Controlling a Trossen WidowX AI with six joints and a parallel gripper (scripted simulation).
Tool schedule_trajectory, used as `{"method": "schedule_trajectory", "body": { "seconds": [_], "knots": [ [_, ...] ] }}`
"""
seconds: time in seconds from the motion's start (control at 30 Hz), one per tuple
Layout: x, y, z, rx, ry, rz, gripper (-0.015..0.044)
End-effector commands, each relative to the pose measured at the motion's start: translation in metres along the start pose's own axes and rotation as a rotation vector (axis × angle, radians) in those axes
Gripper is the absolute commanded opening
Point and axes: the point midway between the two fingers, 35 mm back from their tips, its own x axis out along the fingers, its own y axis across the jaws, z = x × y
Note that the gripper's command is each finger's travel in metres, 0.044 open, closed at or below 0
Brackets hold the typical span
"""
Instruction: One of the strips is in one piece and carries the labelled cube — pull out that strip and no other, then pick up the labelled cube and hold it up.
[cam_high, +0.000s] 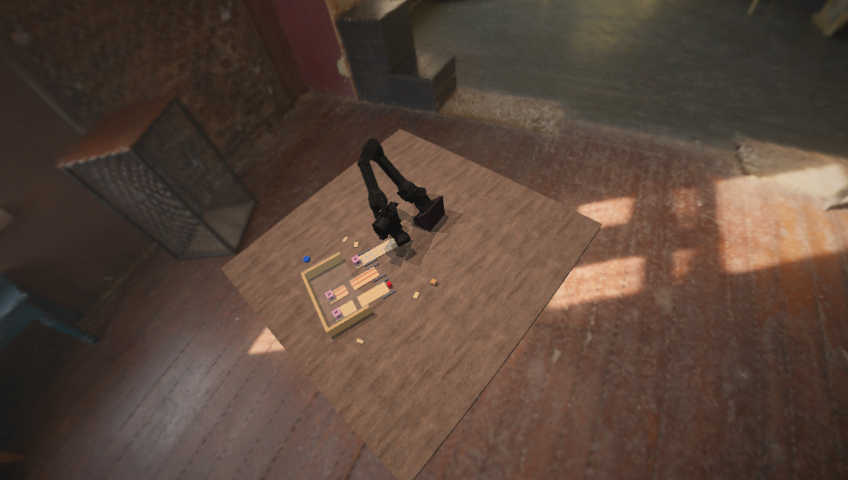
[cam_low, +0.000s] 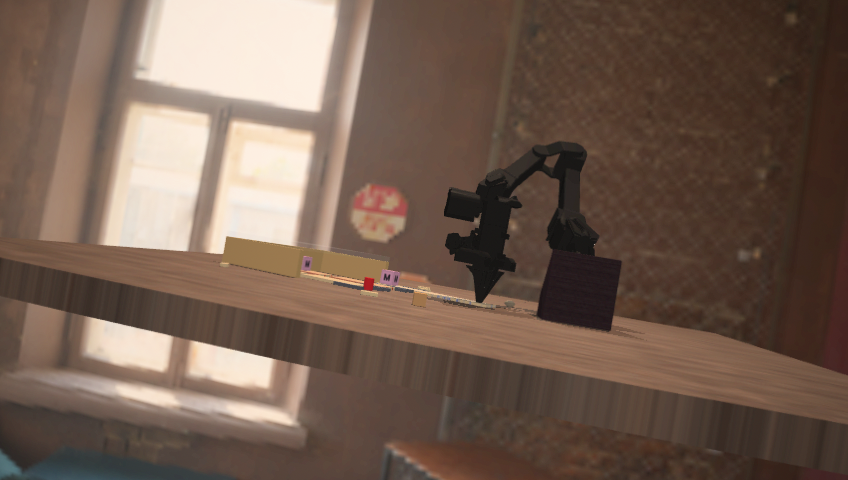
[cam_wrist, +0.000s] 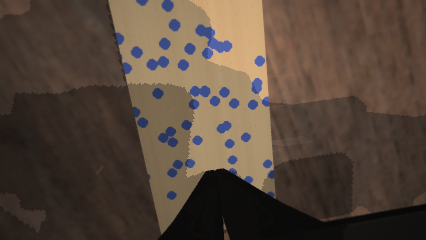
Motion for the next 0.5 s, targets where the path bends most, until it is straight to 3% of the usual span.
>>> {"method": "schedule_trajectory", "body": {
  "seconds": [0.0,0.37,0.47],
  "knots": [
    [0.002,-0.002,-0.007,-0.006,0.020,-0.003,0.0000],
    [0.002,-0.002,-0.007,-0.006,0.020,-0.003,0.0000],
    [-0.015,0.002,0.001,-0.002,0.009,0.004,0.0000]
  ]
}}
